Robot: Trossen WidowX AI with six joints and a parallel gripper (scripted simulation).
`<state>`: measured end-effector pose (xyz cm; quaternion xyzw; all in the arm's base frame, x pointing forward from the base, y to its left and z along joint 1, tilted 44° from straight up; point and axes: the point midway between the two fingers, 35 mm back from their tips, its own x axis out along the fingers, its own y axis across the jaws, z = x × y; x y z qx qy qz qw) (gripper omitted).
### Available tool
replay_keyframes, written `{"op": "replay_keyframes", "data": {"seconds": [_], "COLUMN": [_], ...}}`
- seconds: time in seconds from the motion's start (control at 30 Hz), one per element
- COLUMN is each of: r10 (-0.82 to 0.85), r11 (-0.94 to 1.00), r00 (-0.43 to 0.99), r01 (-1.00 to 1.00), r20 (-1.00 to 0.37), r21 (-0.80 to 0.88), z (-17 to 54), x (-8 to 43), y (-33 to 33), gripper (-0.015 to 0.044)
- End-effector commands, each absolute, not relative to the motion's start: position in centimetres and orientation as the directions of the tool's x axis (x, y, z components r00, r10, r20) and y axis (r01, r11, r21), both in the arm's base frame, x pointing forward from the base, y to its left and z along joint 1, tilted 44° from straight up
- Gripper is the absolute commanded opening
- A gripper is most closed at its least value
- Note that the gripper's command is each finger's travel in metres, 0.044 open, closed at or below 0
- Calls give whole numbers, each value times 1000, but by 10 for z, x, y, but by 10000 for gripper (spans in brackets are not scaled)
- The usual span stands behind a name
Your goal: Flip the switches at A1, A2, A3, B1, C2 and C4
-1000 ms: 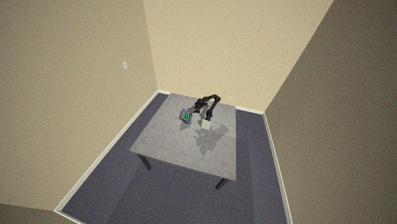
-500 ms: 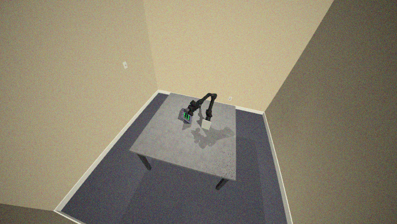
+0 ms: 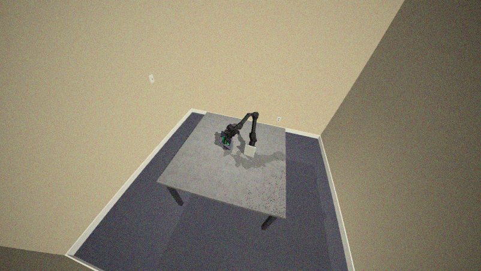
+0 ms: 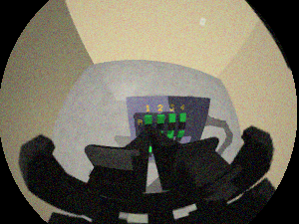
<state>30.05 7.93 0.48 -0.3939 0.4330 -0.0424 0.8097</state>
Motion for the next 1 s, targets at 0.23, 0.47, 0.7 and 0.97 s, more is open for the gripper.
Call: {"op": "replay_keyframes", "data": {"seconds": [0.23,0.47,0.7,0.97], "r10": [-405,-405,-405,-405], "r11": [685,685,685,685], "r00": [625,625,626,626], "r01": [-276,-276,-276,-276], "r20": [-667,-667,-667,-667], "r21": [-674,-674,-674,-674], "z": [-4,-10,-12,-12], "x": [311,318,319,319], "y": [75,71,70,70], "gripper": [0,0,0,0]}}
